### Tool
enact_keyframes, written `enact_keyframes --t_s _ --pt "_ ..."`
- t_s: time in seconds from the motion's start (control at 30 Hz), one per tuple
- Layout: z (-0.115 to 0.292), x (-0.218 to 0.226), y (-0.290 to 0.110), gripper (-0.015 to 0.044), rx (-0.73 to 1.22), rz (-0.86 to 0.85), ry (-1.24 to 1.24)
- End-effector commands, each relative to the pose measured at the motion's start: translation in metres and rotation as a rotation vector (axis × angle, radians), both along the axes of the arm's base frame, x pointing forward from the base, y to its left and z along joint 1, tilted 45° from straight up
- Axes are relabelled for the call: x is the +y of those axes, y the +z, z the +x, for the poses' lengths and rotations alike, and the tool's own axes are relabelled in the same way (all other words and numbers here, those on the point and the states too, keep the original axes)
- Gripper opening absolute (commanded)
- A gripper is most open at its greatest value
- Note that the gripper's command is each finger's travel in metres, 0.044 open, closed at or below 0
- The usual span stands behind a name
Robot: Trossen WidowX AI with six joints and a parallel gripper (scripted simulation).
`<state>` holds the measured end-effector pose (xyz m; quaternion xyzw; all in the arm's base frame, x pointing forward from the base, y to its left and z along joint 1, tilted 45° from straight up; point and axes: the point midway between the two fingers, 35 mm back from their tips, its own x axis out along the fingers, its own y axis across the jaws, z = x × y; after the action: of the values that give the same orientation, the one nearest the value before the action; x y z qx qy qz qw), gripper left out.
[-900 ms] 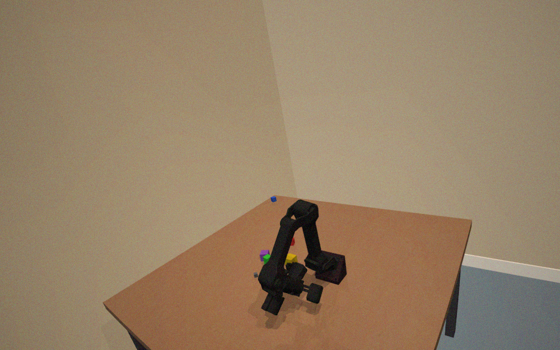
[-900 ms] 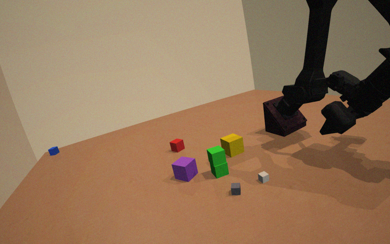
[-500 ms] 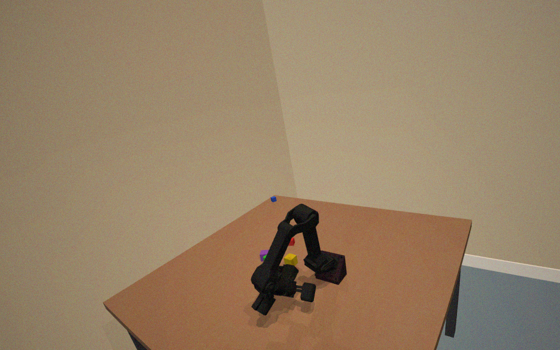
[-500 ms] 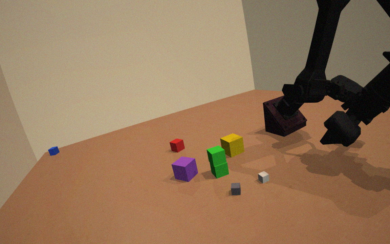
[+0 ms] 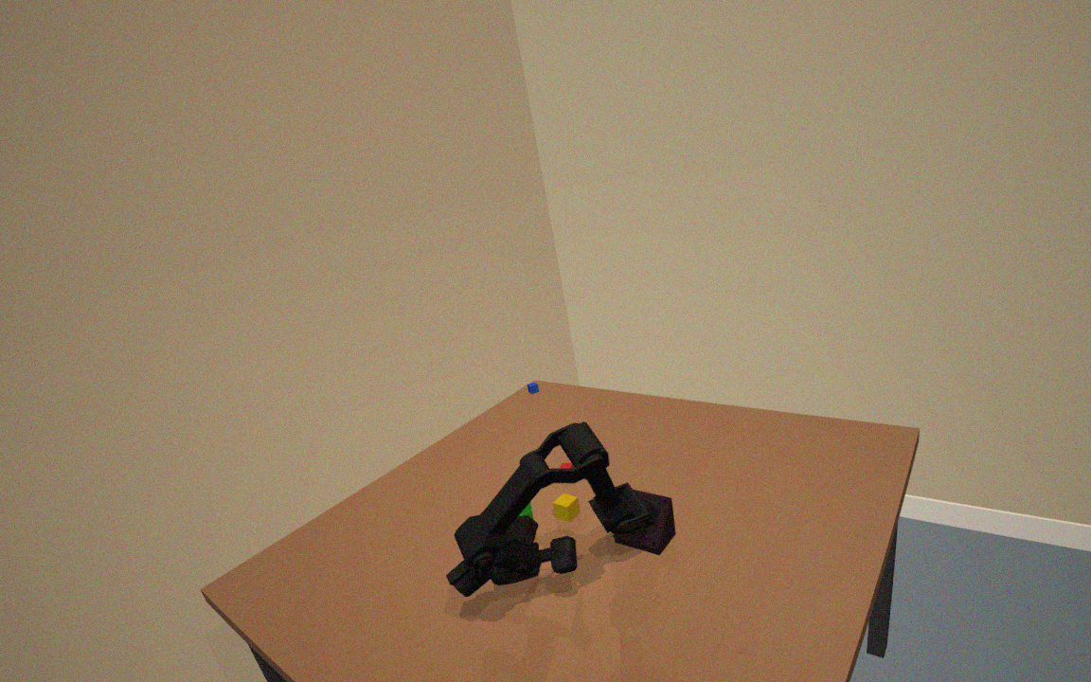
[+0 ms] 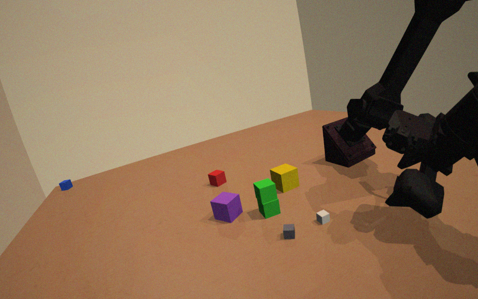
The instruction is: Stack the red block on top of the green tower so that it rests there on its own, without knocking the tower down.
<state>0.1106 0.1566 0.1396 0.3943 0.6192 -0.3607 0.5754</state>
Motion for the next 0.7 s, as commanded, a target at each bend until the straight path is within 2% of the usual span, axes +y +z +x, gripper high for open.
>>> enact_keyframes --t_s 0.0,0.4,0.67 --pt "0.024 0.001 0.002 0.044 -0.01 0.018 0.087" --pt "0.096 -0.021 -0.004 0.044 -0.034 0.057 0.341" --pt "0.142 -0.051 -0.005 0.044 -0.117 0.088 0.364"
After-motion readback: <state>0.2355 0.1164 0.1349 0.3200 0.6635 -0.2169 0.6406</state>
